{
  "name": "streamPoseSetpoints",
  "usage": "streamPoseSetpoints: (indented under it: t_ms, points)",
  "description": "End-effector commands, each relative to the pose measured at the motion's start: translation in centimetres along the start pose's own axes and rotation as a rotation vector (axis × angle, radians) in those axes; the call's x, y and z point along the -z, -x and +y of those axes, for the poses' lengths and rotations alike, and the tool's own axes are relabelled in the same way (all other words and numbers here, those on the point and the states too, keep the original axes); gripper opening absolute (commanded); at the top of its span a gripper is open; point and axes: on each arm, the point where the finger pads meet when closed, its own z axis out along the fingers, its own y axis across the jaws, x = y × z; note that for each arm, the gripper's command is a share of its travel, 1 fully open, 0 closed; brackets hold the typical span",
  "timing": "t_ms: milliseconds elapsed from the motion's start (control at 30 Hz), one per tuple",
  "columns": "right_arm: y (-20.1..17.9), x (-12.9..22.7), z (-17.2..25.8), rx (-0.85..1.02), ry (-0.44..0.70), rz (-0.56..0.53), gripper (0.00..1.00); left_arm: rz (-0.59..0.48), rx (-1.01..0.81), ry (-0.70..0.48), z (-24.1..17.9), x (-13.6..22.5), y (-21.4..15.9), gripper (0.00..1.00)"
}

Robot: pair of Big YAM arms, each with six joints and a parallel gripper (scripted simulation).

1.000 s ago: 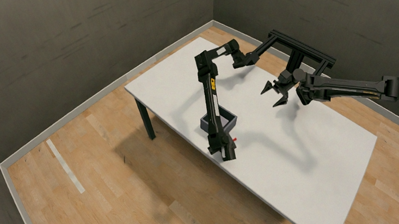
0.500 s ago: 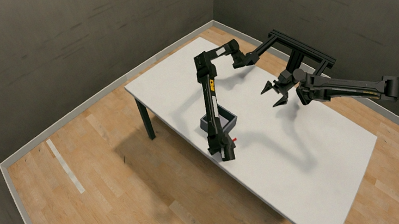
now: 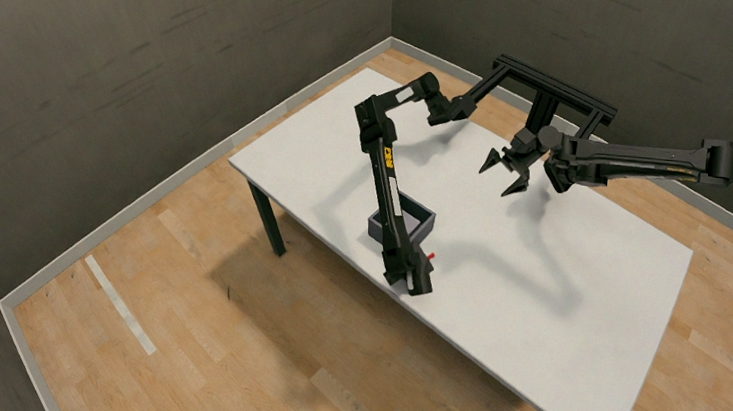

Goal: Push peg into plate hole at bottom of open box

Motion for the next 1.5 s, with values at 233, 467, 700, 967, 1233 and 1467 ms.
streamPoseSetpoints:
  t_ms: [233, 467, 700, 967, 1233, 1467]
  points:
    - [1.5, -0.3, -0.9, -0.021, 0.028, 0.002, 0.25, -0.020, 0.007, 0.005, 0.2, -0.2, 1.3, 1.00]
    - [0.5, -1.2, -0.2, -0.007, 0.013, 0.000, 0.25, -0.020, 0.007, 0.005, 0.2, -0.2, 1.3, 1.00]
    - [0.4, -1.3, -0.2, -0.006, 0.012, 0.001, 0.18, -0.020, 0.007, 0.005, 0.2, -0.2, 1.3, 1.00]
    - [0.7, -1.0, -0.1, -0.011, 0.019, 0.000, 0.08, -0.020, 0.007, 0.005, 0.2, -0.2, 1.3, 1.00]
    - [-1.5, 5.4, -1.7, -0.013, 0.032, -0.028, 0.07, -0.020, 0.007, 0.005, 0.2, -0.2, 1.3, 1.00]
    - [-2.3, 6.0, -1.5, 0.029, 0.057, -0.096, 0.07, -0.020, 0.007, 0.005, 0.2, -0.2, 1.3, 1.00]
